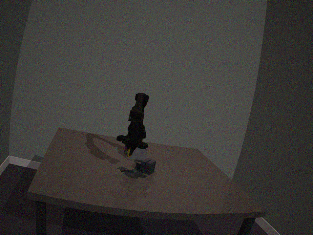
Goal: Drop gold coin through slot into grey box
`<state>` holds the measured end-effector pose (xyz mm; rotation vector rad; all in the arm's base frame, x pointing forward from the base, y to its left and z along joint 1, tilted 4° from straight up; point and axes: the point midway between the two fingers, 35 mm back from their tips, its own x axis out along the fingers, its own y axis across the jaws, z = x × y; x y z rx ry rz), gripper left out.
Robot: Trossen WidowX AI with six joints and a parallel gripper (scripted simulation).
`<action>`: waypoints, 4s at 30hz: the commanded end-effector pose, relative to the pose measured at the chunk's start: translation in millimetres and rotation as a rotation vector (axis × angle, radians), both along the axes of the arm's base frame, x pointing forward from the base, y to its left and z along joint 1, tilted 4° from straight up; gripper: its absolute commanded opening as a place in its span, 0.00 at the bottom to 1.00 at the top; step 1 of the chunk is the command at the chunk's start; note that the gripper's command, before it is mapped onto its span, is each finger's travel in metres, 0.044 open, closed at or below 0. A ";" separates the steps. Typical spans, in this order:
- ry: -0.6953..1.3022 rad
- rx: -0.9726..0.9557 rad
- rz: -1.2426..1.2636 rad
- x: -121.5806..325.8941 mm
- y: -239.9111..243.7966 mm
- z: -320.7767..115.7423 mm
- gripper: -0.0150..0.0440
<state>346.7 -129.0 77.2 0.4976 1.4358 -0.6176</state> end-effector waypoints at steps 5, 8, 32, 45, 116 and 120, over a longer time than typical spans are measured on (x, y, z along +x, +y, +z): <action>0.012 0.007 0.052 -0.2 2.4 -2.2 0.25; 0.012 0.008 0.052 -0.7 9.9 -2.6 0.25; 0.012 0.016 0.053 -12.4 72.0 -7.0 0.25; 0.014 0.019 0.053 -23.9 103.7 -10.2 0.25; 0.027 0.015 0.056 -43.9 141.3 -22.9 0.25; 0.027 0.016 0.055 -43.8 141.2 -24.5 0.25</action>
